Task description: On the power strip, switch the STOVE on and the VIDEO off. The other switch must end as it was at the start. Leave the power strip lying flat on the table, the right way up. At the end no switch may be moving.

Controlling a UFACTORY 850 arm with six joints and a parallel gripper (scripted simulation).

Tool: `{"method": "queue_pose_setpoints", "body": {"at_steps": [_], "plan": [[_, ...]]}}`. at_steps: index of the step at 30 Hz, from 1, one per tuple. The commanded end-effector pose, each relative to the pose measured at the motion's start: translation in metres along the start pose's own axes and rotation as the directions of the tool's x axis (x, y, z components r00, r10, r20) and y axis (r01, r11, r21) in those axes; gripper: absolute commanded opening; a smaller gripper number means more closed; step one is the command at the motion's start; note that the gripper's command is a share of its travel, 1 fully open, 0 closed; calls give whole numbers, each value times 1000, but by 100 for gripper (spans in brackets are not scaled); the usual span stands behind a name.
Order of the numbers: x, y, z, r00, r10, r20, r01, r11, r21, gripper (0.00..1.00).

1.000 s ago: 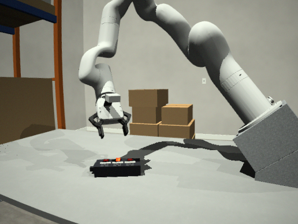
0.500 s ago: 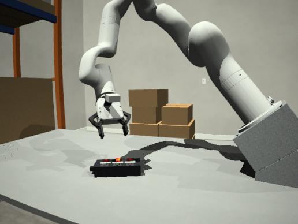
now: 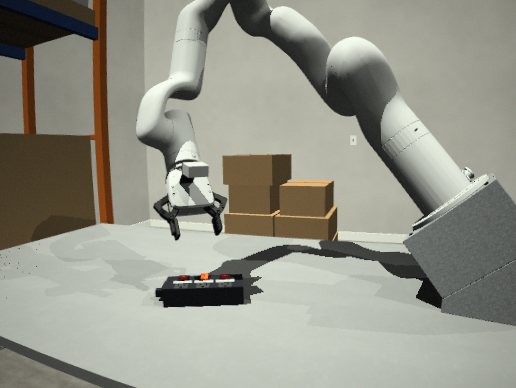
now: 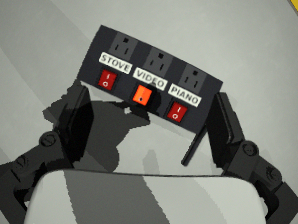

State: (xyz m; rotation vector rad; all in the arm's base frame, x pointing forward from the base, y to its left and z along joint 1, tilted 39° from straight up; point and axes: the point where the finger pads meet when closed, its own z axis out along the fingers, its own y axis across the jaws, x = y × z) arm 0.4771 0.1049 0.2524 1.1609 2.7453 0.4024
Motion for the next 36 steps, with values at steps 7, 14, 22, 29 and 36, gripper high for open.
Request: {"method": "queue_pose_setpoints", "body": {"at_steps": [7,14,22,29,36], "plan": [[6,27,0,962,271,28,-266,958,-107,100],[9,49,-2,836,549,14,-534,818,-214,100],[8,62,-8,552,832,-55,-797,508,-326,100],[6,61,-13,276,952,-132,-901,209,-381,100],[5,47,-21,-47,973,-226,-903,-138,-406,100]]}}
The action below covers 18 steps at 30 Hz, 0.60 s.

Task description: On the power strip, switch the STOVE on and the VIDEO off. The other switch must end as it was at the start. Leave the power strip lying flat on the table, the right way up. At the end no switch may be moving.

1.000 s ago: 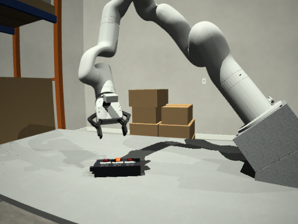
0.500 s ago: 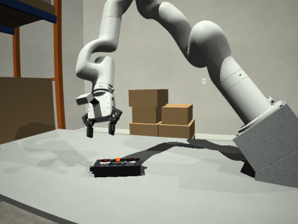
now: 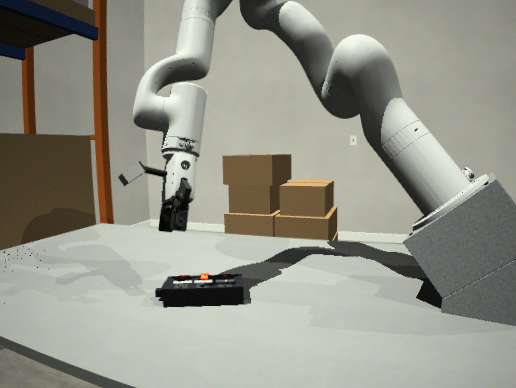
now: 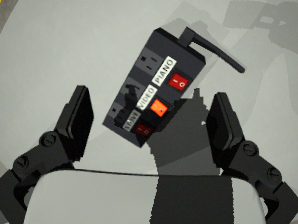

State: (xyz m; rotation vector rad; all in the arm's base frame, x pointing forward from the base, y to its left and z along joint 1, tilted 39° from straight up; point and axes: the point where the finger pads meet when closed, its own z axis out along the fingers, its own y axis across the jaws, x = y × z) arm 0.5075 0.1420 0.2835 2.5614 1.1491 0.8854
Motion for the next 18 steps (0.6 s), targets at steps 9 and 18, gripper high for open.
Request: {"method": "queue_pose_setpoints", "body": {"at_steps": [9,18], "plan": [[-28,0,-17,823,568,14,-553,805,-214,100],[-52,-5,-30,642,766,-19,-732,606,-311,100]]}}
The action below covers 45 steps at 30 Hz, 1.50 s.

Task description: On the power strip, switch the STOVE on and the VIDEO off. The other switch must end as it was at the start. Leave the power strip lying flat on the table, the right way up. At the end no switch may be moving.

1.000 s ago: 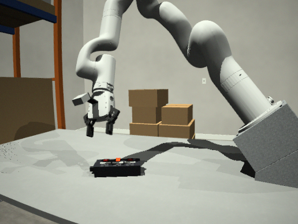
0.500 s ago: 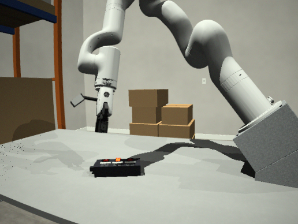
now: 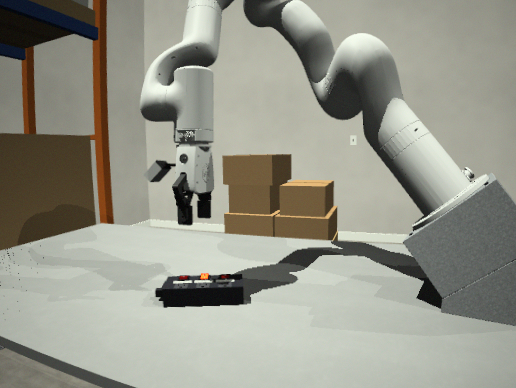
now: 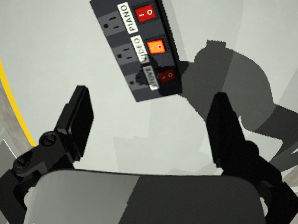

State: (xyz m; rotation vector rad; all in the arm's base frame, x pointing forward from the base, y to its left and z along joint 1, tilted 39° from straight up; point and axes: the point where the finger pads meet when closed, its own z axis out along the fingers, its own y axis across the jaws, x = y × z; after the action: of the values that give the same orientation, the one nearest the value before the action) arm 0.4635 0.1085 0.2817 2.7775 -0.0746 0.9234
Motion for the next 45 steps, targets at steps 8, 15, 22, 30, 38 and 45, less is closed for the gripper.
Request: {"method": "queue_pose_setpoints", "body": {"at_steps": [8,15,22,30,38,45], "plan": [[-3,3,-2,997,72,1,-72,997,-37,100],[-3,3,-2,997,72,1,-72,997,-37,100],[-3,3,-2,999,50,1,-50,998,-37,100],[-5,4,1,994,-111,6,111,993,-39,100],[-11,6,10,861,-507,22,508,860,-39,100],[-17,7,18,676,-737,27,737,675,-38,100]]}}
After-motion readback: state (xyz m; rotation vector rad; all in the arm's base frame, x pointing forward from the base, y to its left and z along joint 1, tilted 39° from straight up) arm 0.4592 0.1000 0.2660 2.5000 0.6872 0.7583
